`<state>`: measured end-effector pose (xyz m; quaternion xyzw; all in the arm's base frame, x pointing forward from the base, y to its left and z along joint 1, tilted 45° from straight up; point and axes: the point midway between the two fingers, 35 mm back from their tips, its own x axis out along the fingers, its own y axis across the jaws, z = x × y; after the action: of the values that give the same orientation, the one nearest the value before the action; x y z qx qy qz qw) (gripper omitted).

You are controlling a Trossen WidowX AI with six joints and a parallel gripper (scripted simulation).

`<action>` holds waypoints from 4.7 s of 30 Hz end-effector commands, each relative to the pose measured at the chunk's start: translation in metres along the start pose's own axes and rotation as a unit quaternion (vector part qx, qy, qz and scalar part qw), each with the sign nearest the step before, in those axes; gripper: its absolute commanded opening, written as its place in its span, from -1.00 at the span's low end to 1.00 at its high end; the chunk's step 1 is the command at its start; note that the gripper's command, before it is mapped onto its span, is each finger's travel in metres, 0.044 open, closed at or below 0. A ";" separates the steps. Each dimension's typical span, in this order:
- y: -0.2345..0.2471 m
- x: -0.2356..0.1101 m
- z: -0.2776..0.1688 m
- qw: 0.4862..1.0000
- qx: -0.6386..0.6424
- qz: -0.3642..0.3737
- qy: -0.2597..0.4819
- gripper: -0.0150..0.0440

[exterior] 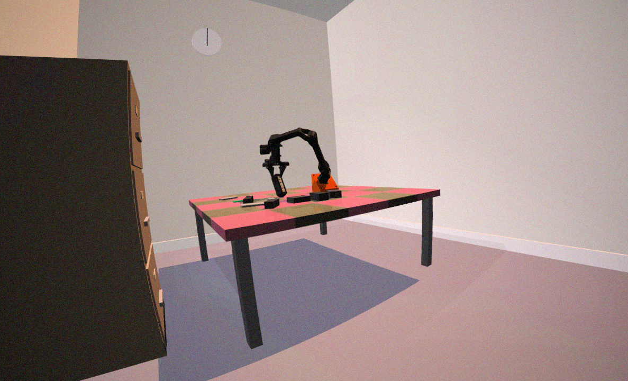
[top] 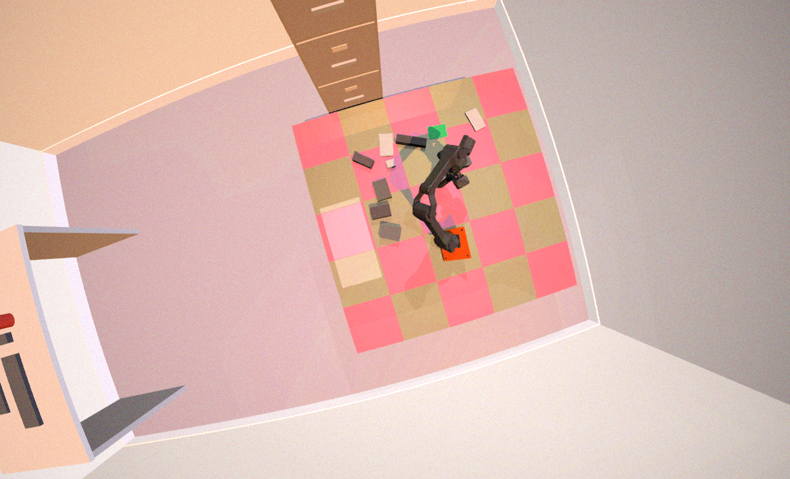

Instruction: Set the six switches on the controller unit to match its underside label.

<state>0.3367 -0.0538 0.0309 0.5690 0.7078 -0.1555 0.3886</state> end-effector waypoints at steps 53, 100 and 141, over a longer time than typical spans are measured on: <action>0.001 0.002 -0.070 1.000 0.004 -0.001 0.013 0.65; 0.001 0.008 -0.110 1.000 0.004 -0.001 0.014 0.65; 0.002 0.019 -0.141 1.000 0.005 -0.001 0.014 0.65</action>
<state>0.2875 0.0495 0.1114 0.5735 0.7106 -0.1478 0.3798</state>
